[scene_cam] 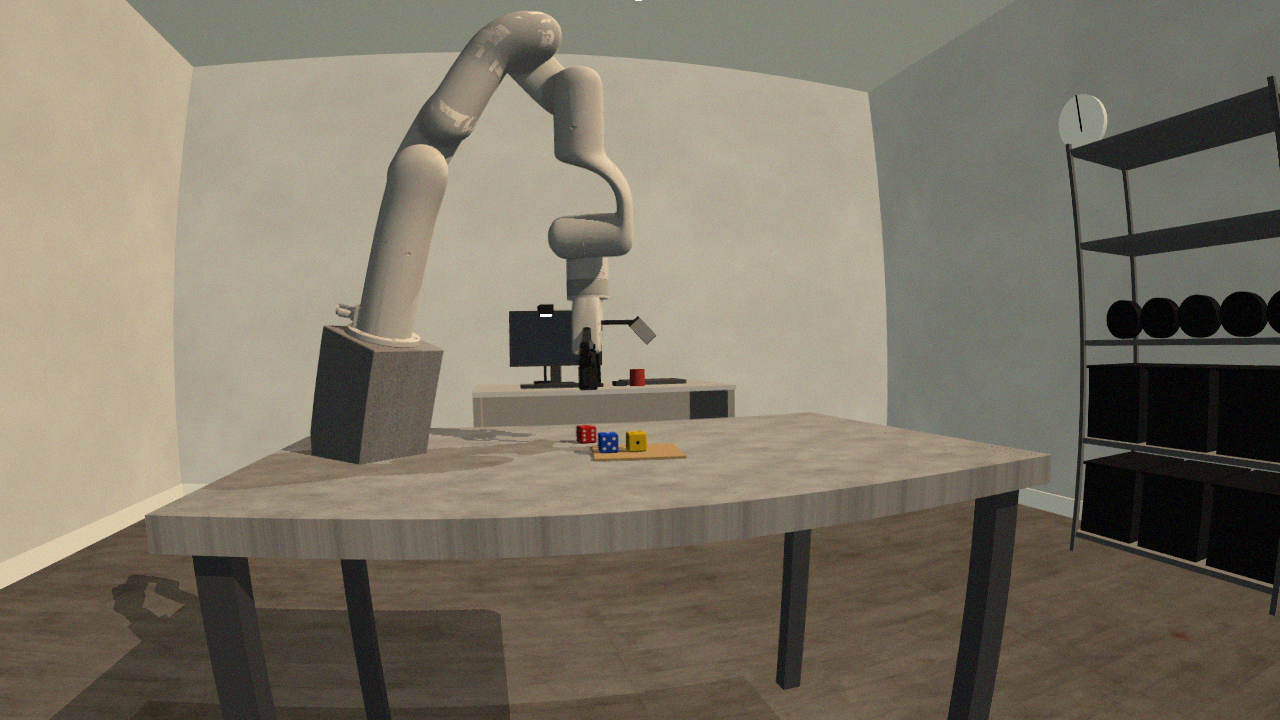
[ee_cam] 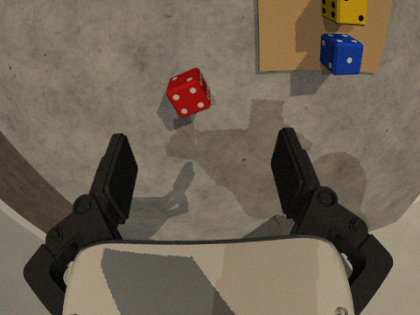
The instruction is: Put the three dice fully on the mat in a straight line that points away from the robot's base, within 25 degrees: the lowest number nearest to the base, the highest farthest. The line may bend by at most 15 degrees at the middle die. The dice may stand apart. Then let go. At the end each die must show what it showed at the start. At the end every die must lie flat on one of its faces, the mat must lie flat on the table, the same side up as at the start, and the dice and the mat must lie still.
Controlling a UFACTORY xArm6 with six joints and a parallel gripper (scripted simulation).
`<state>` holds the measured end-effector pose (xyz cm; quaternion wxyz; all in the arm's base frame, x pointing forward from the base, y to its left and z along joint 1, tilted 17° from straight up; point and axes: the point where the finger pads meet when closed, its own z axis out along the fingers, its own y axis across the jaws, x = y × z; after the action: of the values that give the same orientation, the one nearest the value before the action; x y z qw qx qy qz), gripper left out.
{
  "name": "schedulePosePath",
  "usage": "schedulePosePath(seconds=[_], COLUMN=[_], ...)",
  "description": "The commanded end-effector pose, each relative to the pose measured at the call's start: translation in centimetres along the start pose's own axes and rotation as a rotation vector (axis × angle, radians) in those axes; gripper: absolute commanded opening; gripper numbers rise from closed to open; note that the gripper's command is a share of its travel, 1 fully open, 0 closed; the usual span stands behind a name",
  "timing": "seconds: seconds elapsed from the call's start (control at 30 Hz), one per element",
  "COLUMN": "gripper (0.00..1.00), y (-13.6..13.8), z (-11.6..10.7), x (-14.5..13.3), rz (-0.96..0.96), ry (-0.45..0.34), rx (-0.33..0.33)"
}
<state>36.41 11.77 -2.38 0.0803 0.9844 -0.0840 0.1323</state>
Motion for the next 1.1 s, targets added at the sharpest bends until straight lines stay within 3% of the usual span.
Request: schedulePosePath(seconds=[0.0,0.27,0.53,0.57,1.07], gripper=[1.00,1.00,1.00,0.47,0.47], y=[-0.48,-1.13,-1.22,-1.22,-1.22], z=[-0.07,-0.06,-0.06,-0.06,-0.06], x=[-0.29,-0.97,-1.06,-1.06,-1.06], rz=[-0.137,-0.348,-0.377,-0.377,-0.377], ry=[-0.018,-0.016,-0.015,-0.015,-0.015], rx=[-0.001,0.001,0.001,0.001,0.001])
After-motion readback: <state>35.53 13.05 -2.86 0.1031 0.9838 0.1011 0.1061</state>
